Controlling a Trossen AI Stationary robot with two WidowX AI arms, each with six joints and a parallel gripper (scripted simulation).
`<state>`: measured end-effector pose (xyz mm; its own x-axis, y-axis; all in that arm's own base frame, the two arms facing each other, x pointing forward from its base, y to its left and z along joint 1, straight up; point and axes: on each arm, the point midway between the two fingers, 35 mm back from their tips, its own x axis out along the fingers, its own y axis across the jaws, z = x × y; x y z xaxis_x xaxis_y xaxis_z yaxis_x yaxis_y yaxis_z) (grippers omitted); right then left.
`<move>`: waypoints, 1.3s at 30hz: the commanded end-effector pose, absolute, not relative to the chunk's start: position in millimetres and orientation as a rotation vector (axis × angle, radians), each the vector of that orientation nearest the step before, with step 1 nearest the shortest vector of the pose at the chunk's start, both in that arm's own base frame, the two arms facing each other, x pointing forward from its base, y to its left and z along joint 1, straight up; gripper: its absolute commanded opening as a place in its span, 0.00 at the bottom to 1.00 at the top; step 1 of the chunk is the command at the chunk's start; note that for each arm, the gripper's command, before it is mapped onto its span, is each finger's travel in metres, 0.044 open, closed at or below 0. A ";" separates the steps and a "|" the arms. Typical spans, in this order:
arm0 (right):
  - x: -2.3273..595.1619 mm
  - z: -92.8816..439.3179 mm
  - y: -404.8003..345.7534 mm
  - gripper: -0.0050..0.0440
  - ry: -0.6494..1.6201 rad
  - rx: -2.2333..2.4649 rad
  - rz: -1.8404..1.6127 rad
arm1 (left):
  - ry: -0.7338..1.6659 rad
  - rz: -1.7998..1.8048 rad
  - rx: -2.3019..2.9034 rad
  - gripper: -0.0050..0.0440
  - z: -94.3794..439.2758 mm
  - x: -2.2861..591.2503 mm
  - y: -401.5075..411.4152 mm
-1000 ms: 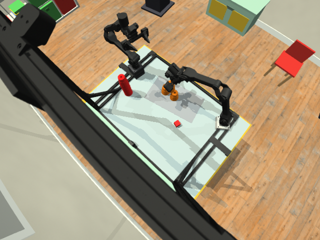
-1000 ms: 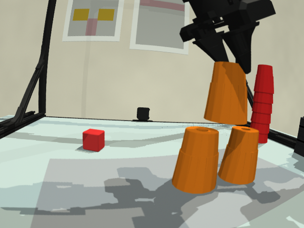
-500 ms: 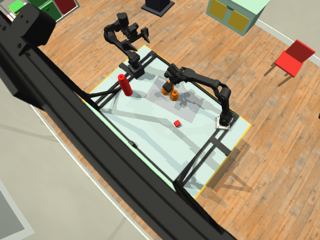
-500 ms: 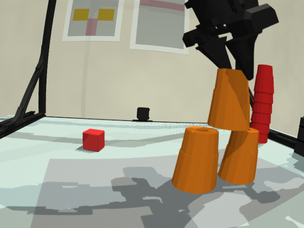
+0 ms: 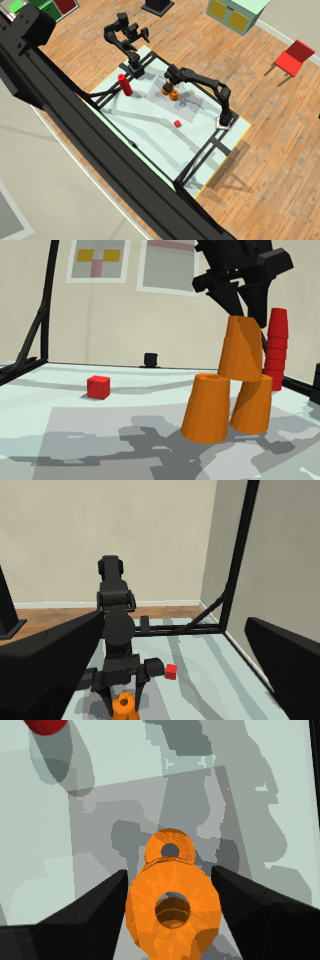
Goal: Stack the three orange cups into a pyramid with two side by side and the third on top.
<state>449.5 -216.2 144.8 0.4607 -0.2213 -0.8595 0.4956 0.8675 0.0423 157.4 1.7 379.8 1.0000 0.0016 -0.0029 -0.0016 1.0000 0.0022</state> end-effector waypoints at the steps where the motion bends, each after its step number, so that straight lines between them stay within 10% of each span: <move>1: 449.5 145.0 -216.0 0.10 1.001 0.306 -0.449 | 0.000 0.000 0.000 1.00 380.3 157.1 1.5; 39: 449.5 145.0 -216.0 0.47 1.001 0.306 -0.449 | 0.000 0.000 0.000 1.00 380.3 157.1 1.5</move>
<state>449.8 -215.6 144.9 0.4612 -0.2207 -0.8594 0.4944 0.8682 0.0424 157.0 1.7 379.9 1.0000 0.0019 -0.0014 -0.0018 1.0000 0.0025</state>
